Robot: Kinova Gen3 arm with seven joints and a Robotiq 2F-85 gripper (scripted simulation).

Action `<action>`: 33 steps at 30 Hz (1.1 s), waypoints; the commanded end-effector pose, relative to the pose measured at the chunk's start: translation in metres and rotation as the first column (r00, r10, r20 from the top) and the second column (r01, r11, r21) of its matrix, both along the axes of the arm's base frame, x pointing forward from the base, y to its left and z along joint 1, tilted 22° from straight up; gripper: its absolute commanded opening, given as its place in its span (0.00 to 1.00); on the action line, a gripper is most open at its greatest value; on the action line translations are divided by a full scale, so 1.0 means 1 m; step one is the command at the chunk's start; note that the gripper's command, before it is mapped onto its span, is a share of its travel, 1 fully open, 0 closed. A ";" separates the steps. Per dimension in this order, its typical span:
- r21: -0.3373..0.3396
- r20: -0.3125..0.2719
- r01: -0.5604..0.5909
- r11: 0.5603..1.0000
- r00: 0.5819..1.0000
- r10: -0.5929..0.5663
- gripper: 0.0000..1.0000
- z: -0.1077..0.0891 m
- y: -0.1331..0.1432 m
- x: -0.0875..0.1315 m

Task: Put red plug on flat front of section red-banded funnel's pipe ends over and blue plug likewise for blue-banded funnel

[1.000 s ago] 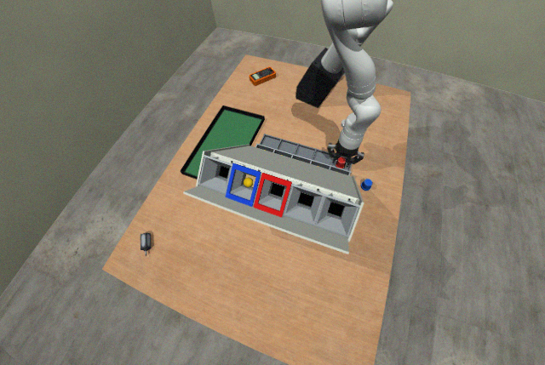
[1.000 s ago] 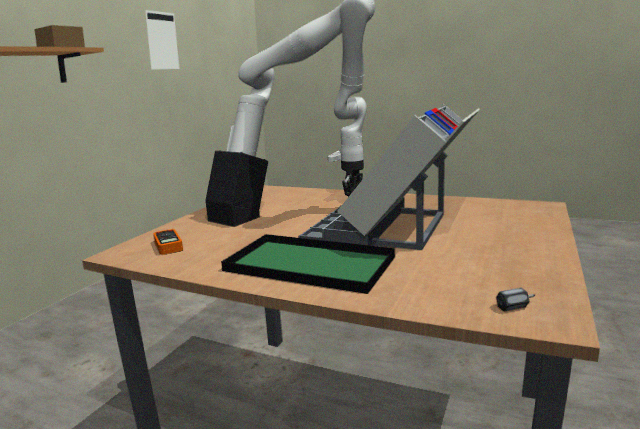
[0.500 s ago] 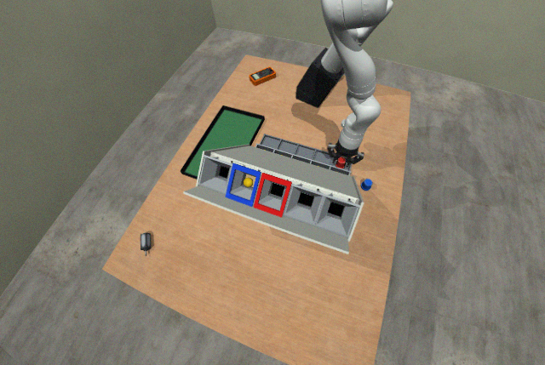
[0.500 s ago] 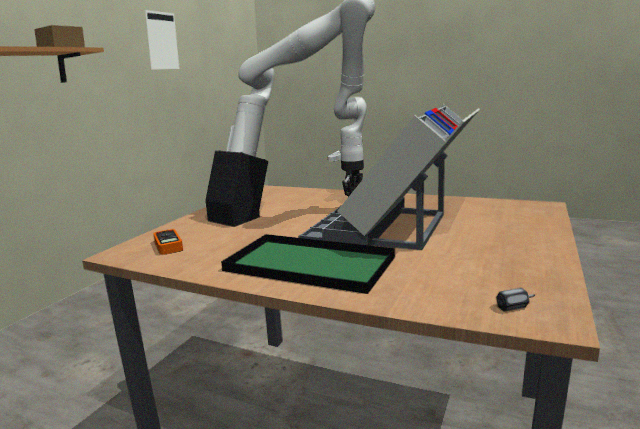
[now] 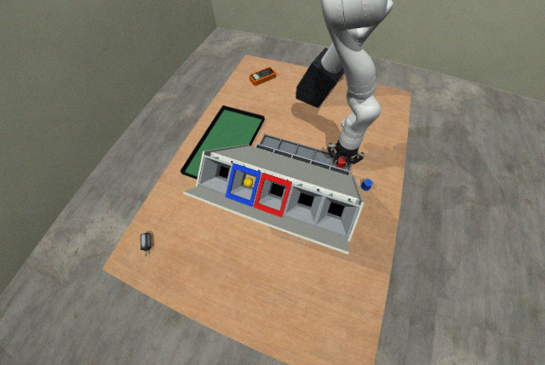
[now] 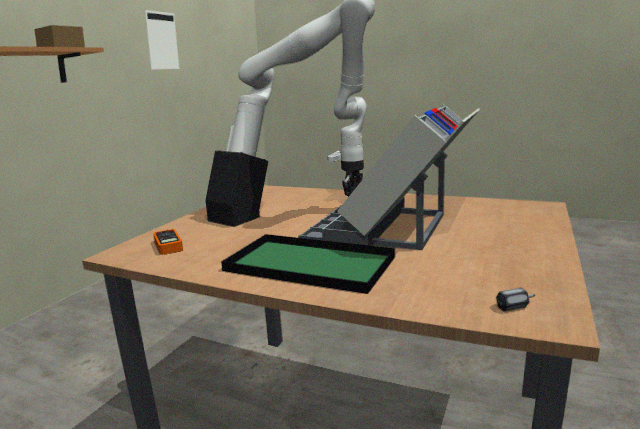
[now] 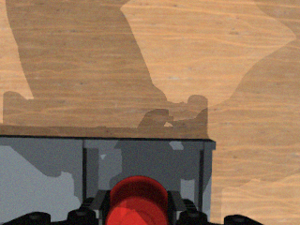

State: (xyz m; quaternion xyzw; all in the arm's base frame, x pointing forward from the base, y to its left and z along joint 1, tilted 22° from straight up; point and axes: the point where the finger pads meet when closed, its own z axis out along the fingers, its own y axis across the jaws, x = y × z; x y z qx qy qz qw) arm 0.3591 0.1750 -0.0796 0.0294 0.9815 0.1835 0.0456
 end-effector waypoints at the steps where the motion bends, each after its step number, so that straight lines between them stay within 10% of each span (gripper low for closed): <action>1: 0.000 0.001 0.000 1.000 1.000 0.000 0.42 0.000 0.000 0.000; 22: 0.000 0.001 0.000 1.000 1.000 0.000 0.42 0.000 0.000 0.000; 23: 0.000 0.001 0.000 1.000 1.000 0.000 0.65 0.000 0.000 0.000; 33: 0.000 0.001 0.000 1.000 1.000 0.000 0.65 0.000 0.000 0.000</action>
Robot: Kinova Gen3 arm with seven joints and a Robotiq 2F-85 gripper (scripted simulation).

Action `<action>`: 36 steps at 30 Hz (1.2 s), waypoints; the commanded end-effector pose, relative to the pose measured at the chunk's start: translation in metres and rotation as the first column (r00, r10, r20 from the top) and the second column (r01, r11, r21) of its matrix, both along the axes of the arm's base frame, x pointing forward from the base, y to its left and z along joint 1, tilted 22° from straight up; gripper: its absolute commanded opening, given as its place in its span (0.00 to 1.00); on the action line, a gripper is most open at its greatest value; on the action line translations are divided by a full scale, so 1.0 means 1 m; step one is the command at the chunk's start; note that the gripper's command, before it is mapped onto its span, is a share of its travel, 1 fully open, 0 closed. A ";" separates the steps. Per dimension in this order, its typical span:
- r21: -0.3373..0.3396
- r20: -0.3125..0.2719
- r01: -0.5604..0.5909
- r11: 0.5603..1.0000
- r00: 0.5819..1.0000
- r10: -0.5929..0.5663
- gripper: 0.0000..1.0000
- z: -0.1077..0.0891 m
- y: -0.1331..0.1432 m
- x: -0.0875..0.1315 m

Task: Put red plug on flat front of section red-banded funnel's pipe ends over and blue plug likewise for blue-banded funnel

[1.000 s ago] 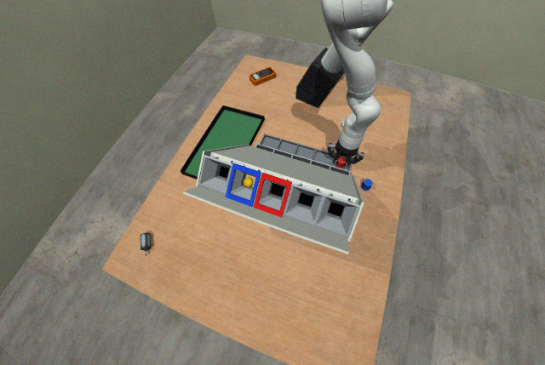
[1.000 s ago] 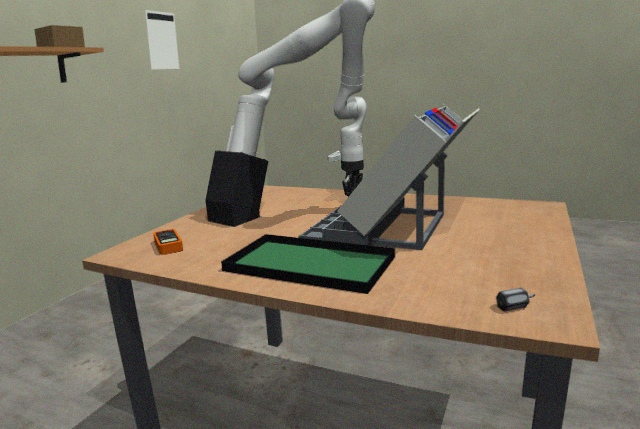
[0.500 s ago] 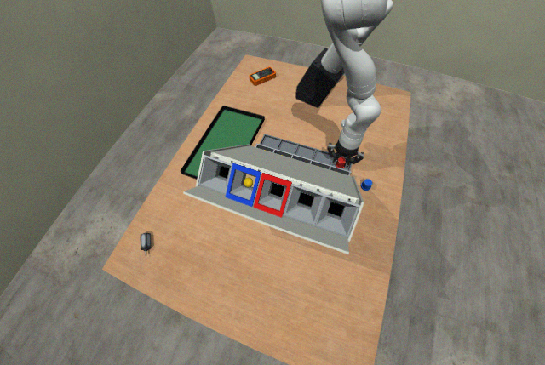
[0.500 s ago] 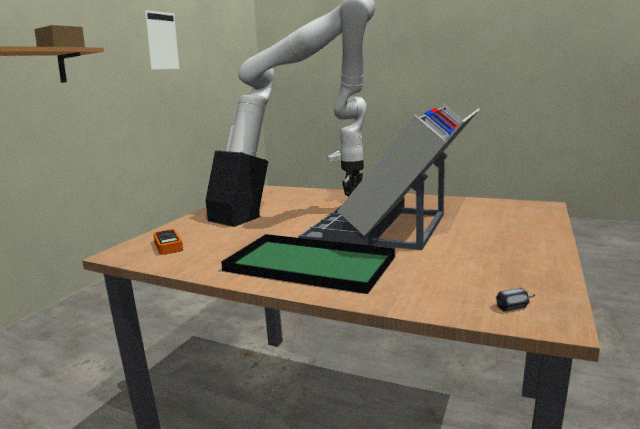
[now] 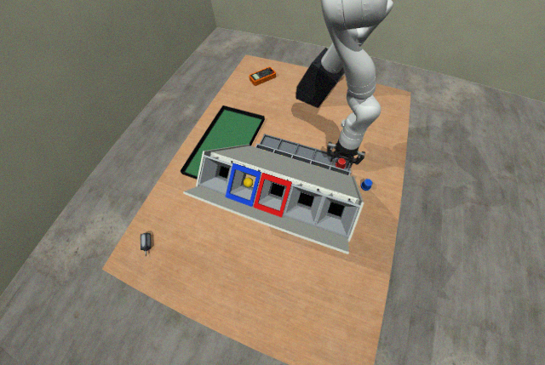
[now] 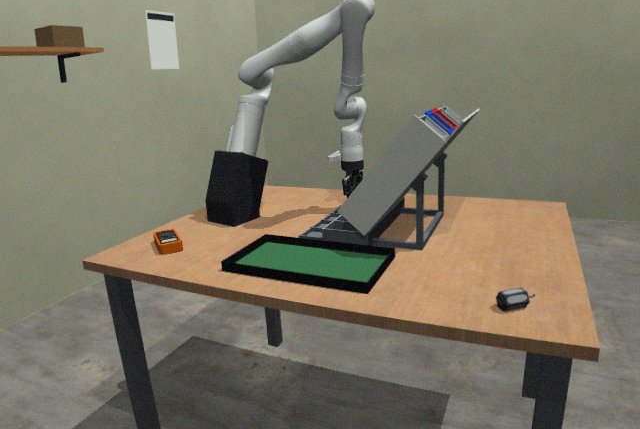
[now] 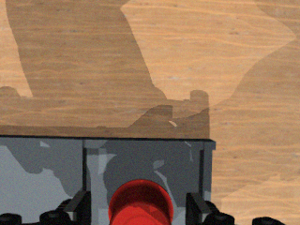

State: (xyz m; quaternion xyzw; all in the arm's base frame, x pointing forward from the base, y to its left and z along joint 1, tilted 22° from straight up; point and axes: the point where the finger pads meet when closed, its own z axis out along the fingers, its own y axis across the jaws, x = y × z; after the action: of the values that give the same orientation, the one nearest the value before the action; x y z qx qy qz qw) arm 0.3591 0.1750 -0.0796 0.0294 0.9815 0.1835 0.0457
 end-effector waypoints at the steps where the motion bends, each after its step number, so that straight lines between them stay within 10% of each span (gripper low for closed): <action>1: 0.000 0.001 0.000 1.000 1.000 0.000 0.65 0.000 0.000 0.000; 36: 0.000 0.001 0.000 1.000 1.000 0.000 0.65 0.019 -0.007 -0.002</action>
State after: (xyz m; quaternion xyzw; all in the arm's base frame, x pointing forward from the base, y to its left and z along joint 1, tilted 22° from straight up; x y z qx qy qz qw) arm 0.3563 0.1680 -0.0615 0.0295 0.9815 0.1837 0.0451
